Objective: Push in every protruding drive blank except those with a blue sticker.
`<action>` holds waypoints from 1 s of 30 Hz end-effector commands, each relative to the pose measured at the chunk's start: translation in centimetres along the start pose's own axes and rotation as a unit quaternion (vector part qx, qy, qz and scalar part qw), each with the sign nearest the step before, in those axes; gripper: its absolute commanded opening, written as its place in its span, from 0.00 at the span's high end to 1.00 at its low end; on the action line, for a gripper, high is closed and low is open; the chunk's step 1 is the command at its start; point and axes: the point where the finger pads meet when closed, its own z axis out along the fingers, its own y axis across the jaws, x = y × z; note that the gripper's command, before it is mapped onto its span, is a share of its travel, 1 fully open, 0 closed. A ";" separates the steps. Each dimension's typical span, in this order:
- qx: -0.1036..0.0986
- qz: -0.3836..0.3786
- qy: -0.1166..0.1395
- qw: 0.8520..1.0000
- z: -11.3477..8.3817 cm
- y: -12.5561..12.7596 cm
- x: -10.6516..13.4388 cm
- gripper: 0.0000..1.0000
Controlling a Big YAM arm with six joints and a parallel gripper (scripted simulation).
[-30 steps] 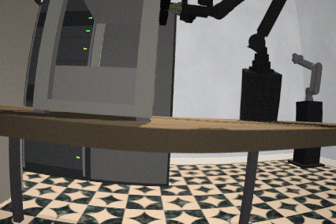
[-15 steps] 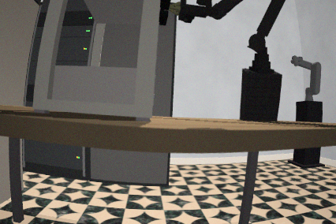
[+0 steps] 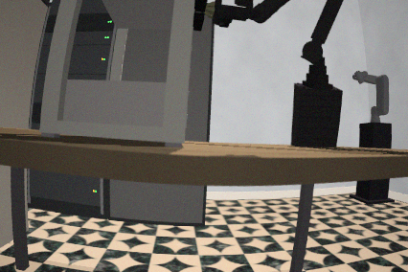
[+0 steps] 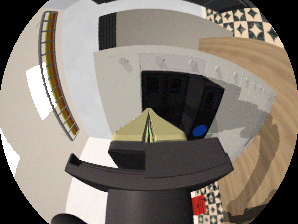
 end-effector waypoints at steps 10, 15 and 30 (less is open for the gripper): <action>-0.008 -0.011 0.018 1.000 2.7 0.8 1.1 1.00; -0.006 -0.010 0.019 1.000 2.7 0.6 1.1 1.00; -0.006 -0.010 0.019 1.000 2.7 0.6 1.1 1.00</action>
